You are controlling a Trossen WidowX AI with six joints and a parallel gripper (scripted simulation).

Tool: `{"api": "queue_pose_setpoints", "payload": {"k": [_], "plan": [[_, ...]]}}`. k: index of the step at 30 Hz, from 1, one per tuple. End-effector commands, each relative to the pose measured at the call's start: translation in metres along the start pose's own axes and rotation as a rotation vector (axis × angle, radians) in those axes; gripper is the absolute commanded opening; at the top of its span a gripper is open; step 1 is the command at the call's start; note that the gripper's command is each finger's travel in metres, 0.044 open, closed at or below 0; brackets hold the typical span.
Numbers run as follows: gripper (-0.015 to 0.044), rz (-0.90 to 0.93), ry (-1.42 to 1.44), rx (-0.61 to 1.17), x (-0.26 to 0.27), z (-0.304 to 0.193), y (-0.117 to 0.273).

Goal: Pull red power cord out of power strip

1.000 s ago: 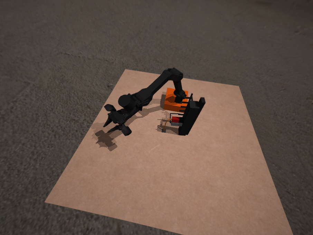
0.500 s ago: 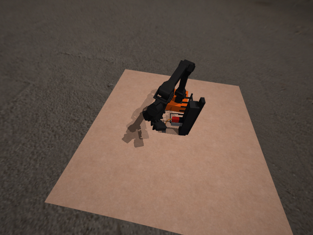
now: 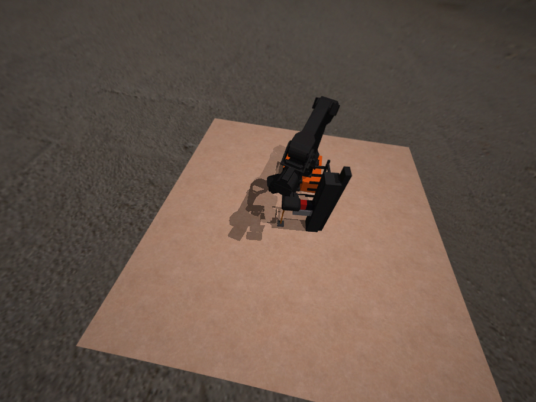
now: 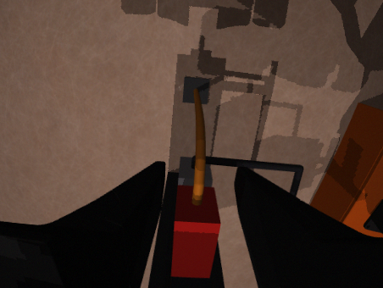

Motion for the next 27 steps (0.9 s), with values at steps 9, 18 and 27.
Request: {"api": "queue_pose_setpoints", "payload": {"k": [9, 18, 27], "plan": [[0.0160, -0.005, -0.006, 0.007, -0.003, -0.015, 0.000], [0.0160, -0.005, -0.007, 0.008, -0.005, -0.029, 0.000], [0.0160, -0.005, -0.007, 0.009, -0.008, -0.041, 0.000]]}}
Point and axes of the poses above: the point midway between the two fingers, 35 mm back from their tips, its own y axis back along the fingers, its own x axis across the jaws, z = x × y, the point moved 1 cm from there along y, back along the fingers, and after that the axes turned 9 degrees about -y, right-handed, at the moved point
